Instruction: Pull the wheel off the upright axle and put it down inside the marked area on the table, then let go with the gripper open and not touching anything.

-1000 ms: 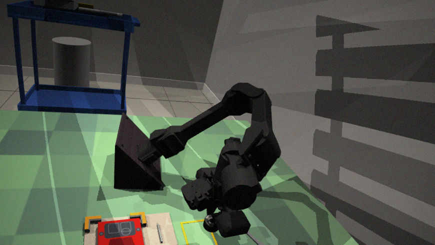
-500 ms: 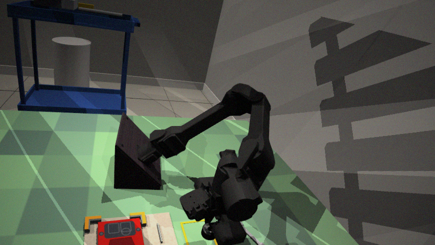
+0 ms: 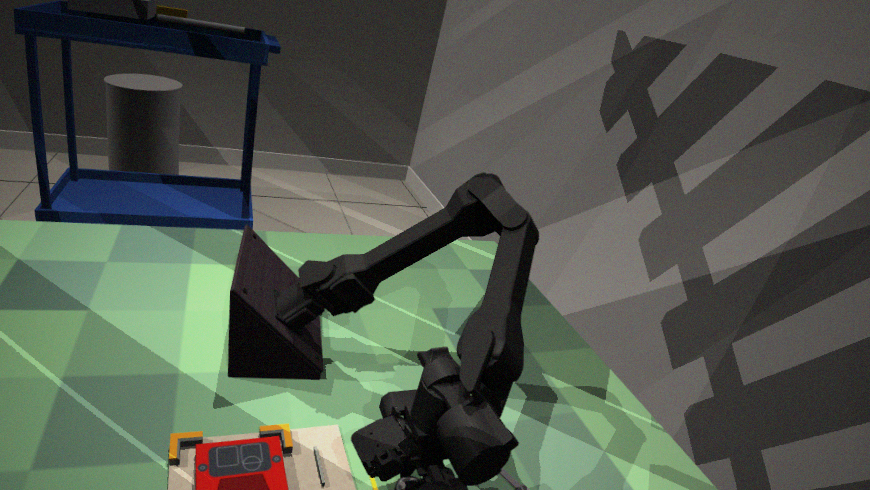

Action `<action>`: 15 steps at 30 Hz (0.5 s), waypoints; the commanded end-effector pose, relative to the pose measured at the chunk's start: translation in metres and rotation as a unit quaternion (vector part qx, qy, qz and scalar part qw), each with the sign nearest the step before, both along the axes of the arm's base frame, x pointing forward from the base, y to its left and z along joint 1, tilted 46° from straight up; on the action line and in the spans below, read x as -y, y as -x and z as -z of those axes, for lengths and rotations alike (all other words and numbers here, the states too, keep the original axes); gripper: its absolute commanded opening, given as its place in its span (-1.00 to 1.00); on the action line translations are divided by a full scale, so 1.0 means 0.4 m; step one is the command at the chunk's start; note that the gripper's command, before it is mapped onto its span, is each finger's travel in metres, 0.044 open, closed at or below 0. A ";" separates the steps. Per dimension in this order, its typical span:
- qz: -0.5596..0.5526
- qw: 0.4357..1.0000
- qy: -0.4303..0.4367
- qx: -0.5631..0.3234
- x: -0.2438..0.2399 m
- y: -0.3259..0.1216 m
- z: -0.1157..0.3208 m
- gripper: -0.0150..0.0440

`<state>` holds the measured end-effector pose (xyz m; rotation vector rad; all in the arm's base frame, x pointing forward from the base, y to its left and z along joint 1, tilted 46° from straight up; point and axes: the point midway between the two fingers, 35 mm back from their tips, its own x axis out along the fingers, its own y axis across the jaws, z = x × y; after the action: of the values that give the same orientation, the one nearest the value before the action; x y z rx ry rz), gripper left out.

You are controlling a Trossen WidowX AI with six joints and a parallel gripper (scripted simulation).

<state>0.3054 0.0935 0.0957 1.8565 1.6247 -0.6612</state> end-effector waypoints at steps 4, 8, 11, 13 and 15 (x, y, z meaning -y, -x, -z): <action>0.001 1.000 0.000 0.000 -0.001 0.000 0.002 -0.22; 0.001 1.000 0.000 0.000 -0.001 0.000 0.002 0.13; 0.001 1.000 0.000 0.000 -0.001 0.000 0.002 0.40; 0.001 1.000 0.001 0.000 0.011 0.001 -0.009 0.53; 0.002 1.000 0.002 0.000 0.037 0.003 -0.032 0.53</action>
<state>0.3030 0.0906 0.0972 1.8524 1.6322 -0.6733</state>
